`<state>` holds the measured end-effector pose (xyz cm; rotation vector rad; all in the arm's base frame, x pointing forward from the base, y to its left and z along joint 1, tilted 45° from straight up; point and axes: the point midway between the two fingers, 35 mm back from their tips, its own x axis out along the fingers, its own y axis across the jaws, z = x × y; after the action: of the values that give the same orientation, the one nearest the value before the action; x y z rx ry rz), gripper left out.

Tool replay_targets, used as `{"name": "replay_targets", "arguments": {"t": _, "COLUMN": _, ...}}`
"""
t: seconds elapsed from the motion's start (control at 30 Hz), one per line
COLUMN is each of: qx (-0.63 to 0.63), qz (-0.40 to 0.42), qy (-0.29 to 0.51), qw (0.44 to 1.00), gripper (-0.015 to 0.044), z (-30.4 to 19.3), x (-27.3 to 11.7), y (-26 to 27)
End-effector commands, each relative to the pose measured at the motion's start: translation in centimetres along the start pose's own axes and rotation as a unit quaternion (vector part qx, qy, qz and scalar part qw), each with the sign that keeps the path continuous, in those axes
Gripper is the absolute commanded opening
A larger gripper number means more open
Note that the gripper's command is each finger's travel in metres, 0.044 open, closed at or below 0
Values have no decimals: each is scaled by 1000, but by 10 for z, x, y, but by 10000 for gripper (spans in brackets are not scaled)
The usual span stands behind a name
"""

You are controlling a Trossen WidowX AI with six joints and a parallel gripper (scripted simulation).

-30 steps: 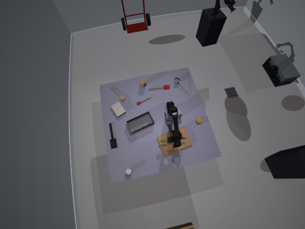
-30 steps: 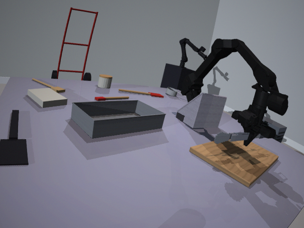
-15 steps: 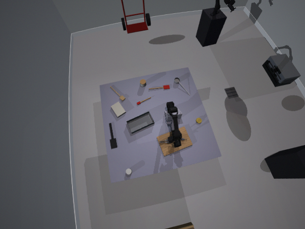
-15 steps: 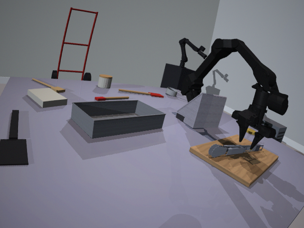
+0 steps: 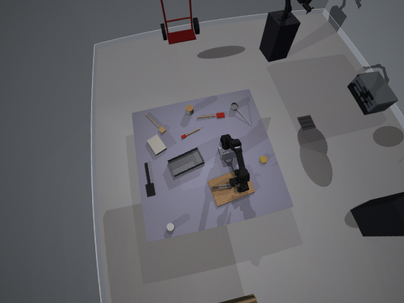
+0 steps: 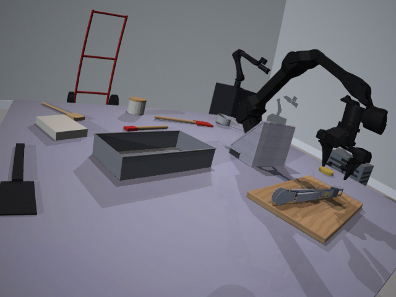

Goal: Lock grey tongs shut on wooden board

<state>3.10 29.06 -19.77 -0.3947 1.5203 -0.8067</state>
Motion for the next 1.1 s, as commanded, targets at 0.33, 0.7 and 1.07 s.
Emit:
{"name": "replay_targets", "arguments": {"t": 0.33, "qx": -8, "qz": 5, "qy": 0, "qw": 1000, "gripper": 440, "z": -93, "x": -64, "y": -33}}
{"name": "replay_targets", "arguments": {"t": 0.7, "qx": 3, "qz": 21, "qy": 9, "qw": 1000, "gripper": 440, "z": -92, "x": -106, "y": -40}}
{"name": "replay_targets", "arguments": {"t": 1.07, "qx": 3, "qz": 21, "qy": 9, "qw": 1000, "gripper": 440, "z": -92, "x": -106, "y": -40}}
